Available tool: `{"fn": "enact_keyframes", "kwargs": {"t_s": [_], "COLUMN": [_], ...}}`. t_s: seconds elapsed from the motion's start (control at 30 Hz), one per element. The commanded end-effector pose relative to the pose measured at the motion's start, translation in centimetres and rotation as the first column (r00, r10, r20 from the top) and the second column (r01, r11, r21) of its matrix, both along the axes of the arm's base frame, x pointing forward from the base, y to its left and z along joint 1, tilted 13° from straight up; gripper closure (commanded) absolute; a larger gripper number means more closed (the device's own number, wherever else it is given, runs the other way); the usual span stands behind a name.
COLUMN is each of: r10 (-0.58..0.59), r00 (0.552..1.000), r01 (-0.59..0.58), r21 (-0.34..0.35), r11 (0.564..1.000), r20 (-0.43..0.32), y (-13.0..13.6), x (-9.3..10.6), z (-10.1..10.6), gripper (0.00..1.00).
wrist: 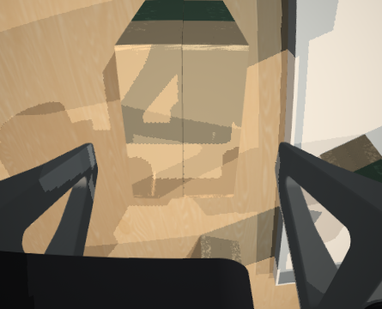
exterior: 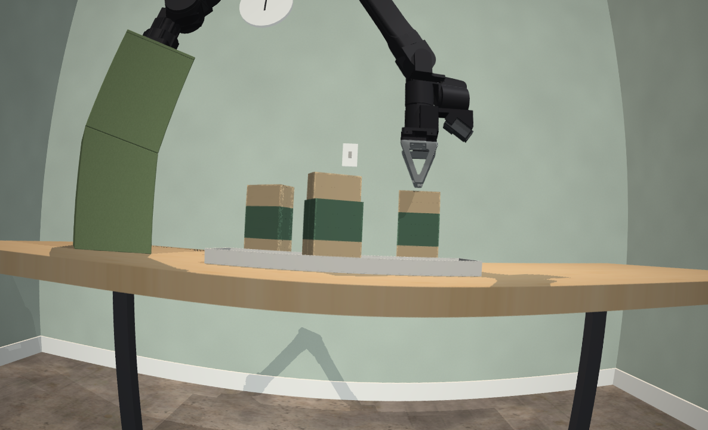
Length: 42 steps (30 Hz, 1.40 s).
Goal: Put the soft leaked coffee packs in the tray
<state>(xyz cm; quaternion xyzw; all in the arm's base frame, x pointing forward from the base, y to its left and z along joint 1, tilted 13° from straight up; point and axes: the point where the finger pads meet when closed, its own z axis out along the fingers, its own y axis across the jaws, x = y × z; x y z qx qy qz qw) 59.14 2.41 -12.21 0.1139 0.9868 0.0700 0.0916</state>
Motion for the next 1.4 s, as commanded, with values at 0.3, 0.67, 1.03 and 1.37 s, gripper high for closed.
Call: {"fn": "enact_keyframes", "kwargs": {"t_s": [0.3, 0.67, 1.03, 1.37], "r10": [0.0, 0.0, 0.001, 0.004], "r00": [1.0, 1.0, 1.0, 1.0], "r01": [0.0, 0.0, -0.001, -0.004], "r21": [-0.002, -0.002, -0.002, -0.002], "r11": [1.0, 1.0, 1.0, 1.0], "r20": [0.022, 0.022, 0.016, 0.016], "y": [0.55, 0.55, 0.71, 0.86], "x": [1.74, 1.74, 1.65, 1.75], "z": [0.18, 0.18, 0.17, 0.2], "gripper": [0.21, 0.21, 0.21, 0.21]}}
